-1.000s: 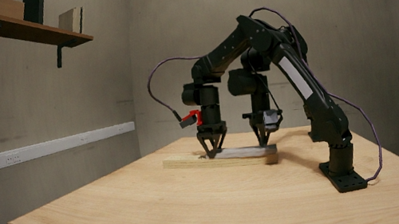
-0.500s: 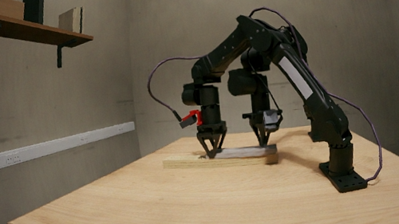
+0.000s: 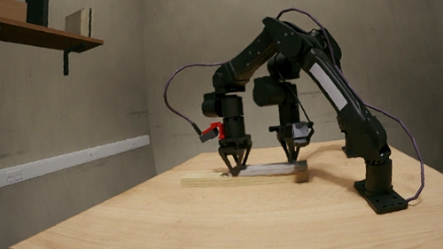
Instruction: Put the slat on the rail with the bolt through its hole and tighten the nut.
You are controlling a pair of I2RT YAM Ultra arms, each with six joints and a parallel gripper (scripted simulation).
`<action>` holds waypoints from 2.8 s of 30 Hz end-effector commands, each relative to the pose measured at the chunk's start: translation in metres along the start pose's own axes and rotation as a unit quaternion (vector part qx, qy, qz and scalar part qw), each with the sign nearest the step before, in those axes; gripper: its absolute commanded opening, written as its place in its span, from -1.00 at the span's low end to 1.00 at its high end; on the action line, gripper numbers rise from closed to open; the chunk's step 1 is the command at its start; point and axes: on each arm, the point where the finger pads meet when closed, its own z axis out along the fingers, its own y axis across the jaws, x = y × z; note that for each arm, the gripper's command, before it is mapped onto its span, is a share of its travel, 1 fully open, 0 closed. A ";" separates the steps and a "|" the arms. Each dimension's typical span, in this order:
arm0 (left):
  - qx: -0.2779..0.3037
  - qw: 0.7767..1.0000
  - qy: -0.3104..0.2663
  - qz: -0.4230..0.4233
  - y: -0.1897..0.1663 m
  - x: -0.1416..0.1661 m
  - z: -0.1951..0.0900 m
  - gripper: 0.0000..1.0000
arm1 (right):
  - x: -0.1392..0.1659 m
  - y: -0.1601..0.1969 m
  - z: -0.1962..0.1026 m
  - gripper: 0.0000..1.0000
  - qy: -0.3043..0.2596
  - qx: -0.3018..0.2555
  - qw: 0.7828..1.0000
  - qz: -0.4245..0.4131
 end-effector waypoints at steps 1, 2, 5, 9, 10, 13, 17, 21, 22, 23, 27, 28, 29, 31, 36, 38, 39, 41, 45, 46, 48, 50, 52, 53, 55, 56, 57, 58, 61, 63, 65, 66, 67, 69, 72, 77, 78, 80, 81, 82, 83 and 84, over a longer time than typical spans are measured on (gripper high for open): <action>0.004 1.000 -0.006 0.000 -0.001 -0.002 -0.005 0.45 | -0.001 0.001 0.001 -0.75 -0.004 0.000 1.000 0.000; 0.004 1.000 -0.006 0.000 -0.001 -0.002 -0.005 0.45 | -0.001 0.001 0.002 -0.75 -0.004 0.000 1.000 0.000; 0.004 1.000 -0.006 0.000 -0.001 -0.002 -0.005 0.45 | -0.001 0.001 0.002 -0.75 -0.004 0.000 1.000 0.000; 0.004 1.000 -0.006 0.000 -0.001 -0.002 -0.005 0.45 | -0.001 0.001 0.003 -0.75 -0.004 0.000 1.000 0.000; 0.004 1.000 -0.006 0.000 -0.001 -0.002 -0.005 0.45 | -0.001 0.001 0.003 -0.75 -0.004 0.000 1.000 0.000; 0.004 1.000 -0.006 0.000 -0.001 -0.002 -0.005 0.45 | -0.001 0.001 0.003 -0.75 -0.005 0.000 1.000 0.000; 0.004 1.000 -0.006 0.000 -0.001 -0.002 -0.005 0.45 | -0.001 0.001 0.003 -0.75 -0.005 0.001 1.000 0.000; 0.004 1.000 -0.006 0.000 -0.001 -0.002 -0.005 0.45 | -0.001 0.001 0.004 -0.75 -0.004 0.001 1.000 0.003; 0.004 1.000 -0.006 0.000 -0.001 -0.002 -0.005 0.45 | -0.001 0.001 0.004 -0.75 -0.004 0.001 1.000 0.013; 0.004 1.000 -0.006 0.000 -0.001 -0.002 -0.005 0.45 | -0.001 0.001 0.004 -0.75 -0.004 0.001 1.000 0.029; 0.004 1.000 -0.006 0.000 -0.001 -0.002 -0.005 0.45 | -0.001 0.001 0.004 -0.75 -0.005 0.001 0.994 0.109; 0.004 1.000 -0.006 0.000 -0.001 -0.002 -0.005 0.45 | -0.001 0.001 0.004 -0.75 -0.005 0.000 0.992 0.128; 0.004 1.000 -0.006 0.000 -0.001 -0.002 -0.005 0.45 | -0.001 0.001 0.004 -0.75 -0.005 0.000 0.989 0.148; 0.004 1.000 -0.006 0.000 -0.001 -0.002 -0.005 0.45 | -0.001 0.001 0.004 -0.75 -0.005 0.000 0.989 0.148; 0.004 1.000 -0.006 0.000 -0.001 -0.002 -0.005 0.45 | -0.001 0.001 0.004 -0.75 -0.005 0.000 0.970 0.245; 0.004 1.000 -0.006 0.000 -0.001 -0.002 -0.005 0.45 | -0.001 0.001 0.004 -0.75 -0.005 0.000 0.959 0.283; 0.004 1.000 -0.006 0.000 -0.001 -0.002 -0.005 0.45 | -0.001 0.001 0.004 -0.75 -0.005 0.000 0.953 0.302; 0.004 1.000 -0.006 0.000 -0.001 -0.002 -0.005 0.45 | -0.001 0.001 0.004 -0.75 -0.006 0.000 0.941 0.340; 0.004 1.000 -0.006 0.000 -0.001 -0.002 -0.005 0.45 | -0.001 0.001 0.004 -0.75 -0.006 -0.001 0.911 0.413; 0.004 1.000 -0.006 0.000 -0.001 -0.002 -0.005 0.45 | -0.001 0.001 0.004 -0.75 -0.006 -0.001 0.902 0.431; 0.004 1.000 -0.006 0.000 -0.001 -0.002 -0.005 0.45 | -0.001 0.001 0.004 -0.75 -0.006 -0.001 0.902 0.431; 0.004 1.000 -0.006 0.000 -0.001 -0.002 -0.005 0.45 | -0.001 0.001 0.004 -0.75 -0.006 -0.001 0.885 0.466; 0.004 1.000 -0.006 0.000 -0.001 -0.002 -0.005 0.45 | -0.001 0.001 0.004 -0.75 -0.006 -0.001 0.865 0.501; 0.004 1.000 -0.006 0.000 -0.001 -0.002 -0.005 0.45 | -0.001 0.001 0.004 -0.75 -0.006 -0.002 0.855 0.518; 0.004 1.000 -0.006 0.000 -0.001 -0.002 -0.005 0.45 | -0.001 0.001 0.004 -0.75 -0.006 -0.002 0.834 0.552; 0.004 1.000 -0.006 0.000 -0.001 -0.002 -0.005 0.45 | -0.001 0.001 0.004 -0.75 -0.006 -0.002 0.823 0.568; 0.004 1.000 -0.006 0.000 -0.001 -0.002 -0.005 0.45 | -0.001 0.001 0.004 -0.75 -0.006 -0.002 0.812 0.584; 0.004 1.000 -0.006 0.000 -0.001 -0.002 -0.005 0.45 | -0.001 0.001 0.004 -0.75 -0.006 -0.002 0.800 0.600; 0.004 1.000 -0.006 0.000 -0.001 -0.002 -0.005 0.45 | -0.001 0.001 0.004 -0.75 -0.006 -0.003 0.763 0.647; 0.004 1.000 -0.006 0.000 -0.001 -0.002 -0.005 0.45 | -0.001 0.001 0.004 -0.75 -0.006 -0.003 0.736 0.676; 0.004 1.000 -0.006 0.000 -0.001 -0.002 -0.005 0.45 | -0.001 0.001 0.004 -0.75 -0.006 -0.003 0.736 0.676; 0.004 1.000 -0.006 0.000 -0.001 -0.002 -0.005 0.45 | -0.001 0.001 0.004 -0.75 -0.006 -0.003 0.723 0.691; 0.004 1.000 -0.006 0.000 -0.001 -0.002 -0.005 0.45 | -0.001 0.001 0.004 -0.75 -0.006 -0.003 0.709 0.705; 0.004 1.000 -0.006 0.000 -0.001 -0.002 -0.005 0.45 | -0.001 0.001 0.004 -0.75 -0.006 -0.003 0.681 0.733; 0.004 1.000 -0.006 0.000 -0.001 -0.002 -0.005 0.45 | -0.001 0.001 0.004 -0.75 -0.006 -0.004 0.636 0.772; 0.004 1.000 -0.006 0.000 -0.001 -0.002 -0.005 0.45 | -0.001 0.001 0.004 -0.75 -0.006 -0.005 0.556 0.831; 0.004 1.000 -0.006 0.000 -0.001 -0.002 -0.005 0.45 | -0.001 0.001 0.004 -0.75 -0.006 -0.005 0.540 0.842; 0.004 1.000 -0.006 0.000 -0.001 -0.002 -0.005 0.45 | -0.001 0.001 0.004 -0.75 -0.006 -0.005 0.506 0.862; 0.004 1.000 -0.006 0.000 -0.001 -0.002 -0.005 0.45 | -0.001 0.001 0.004 -0.75 -0.006 -0.005 0.506 0.862; 0.004 1.000 -0.006 0.000 -0.001 -0.002 -0.005 0.45 | -0.001 0.001 0.004 -0.75 -0.006 -0.005 0.506 0.862; 0.004 1.000 -0.006 0.000 -0.001 -0.002 -0.005 0.45 | -0.001 0.001 0.004 -0.75 -0.006 -0.005 0.489 0.872; 0.004 1.000 -0.006 0.000 -0.001 -0.002 -0.005 0.45 | -0.001 0.001 0.004 -0.75 -0.006 -0.005 0.472 0.882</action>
